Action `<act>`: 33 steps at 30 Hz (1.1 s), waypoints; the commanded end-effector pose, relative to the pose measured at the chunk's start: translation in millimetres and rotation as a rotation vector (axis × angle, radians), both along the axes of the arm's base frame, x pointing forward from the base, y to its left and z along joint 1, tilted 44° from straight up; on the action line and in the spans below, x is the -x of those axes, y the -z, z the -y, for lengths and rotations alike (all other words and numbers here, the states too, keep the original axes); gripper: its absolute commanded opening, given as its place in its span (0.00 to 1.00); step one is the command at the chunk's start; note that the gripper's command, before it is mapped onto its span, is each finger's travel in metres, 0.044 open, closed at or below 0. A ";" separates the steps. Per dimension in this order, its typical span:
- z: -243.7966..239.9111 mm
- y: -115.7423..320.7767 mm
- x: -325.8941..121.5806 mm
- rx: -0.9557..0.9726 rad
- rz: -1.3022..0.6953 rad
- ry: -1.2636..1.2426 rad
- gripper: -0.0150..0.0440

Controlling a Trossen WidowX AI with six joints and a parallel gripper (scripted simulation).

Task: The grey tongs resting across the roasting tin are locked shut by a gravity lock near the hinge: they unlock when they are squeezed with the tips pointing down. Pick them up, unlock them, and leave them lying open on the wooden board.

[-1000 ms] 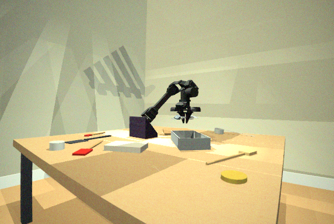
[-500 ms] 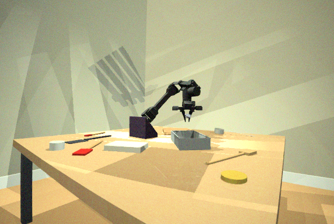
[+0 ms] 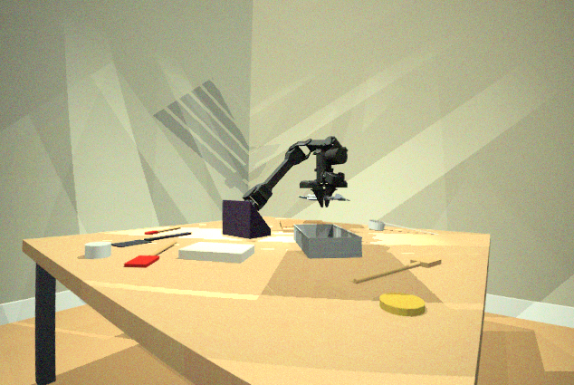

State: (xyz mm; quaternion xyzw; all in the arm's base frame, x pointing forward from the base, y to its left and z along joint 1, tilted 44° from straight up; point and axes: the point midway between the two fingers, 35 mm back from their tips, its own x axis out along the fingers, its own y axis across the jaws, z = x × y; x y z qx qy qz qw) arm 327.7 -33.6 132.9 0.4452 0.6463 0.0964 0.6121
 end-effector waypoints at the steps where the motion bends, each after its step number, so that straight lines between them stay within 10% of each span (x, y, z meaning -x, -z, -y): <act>1: -5.0 -10.2 0.6 0.023 0.137 -0.128 0.00; 33: -38.6 -58.0 14.9 0.186 0.998 -0.966 0.00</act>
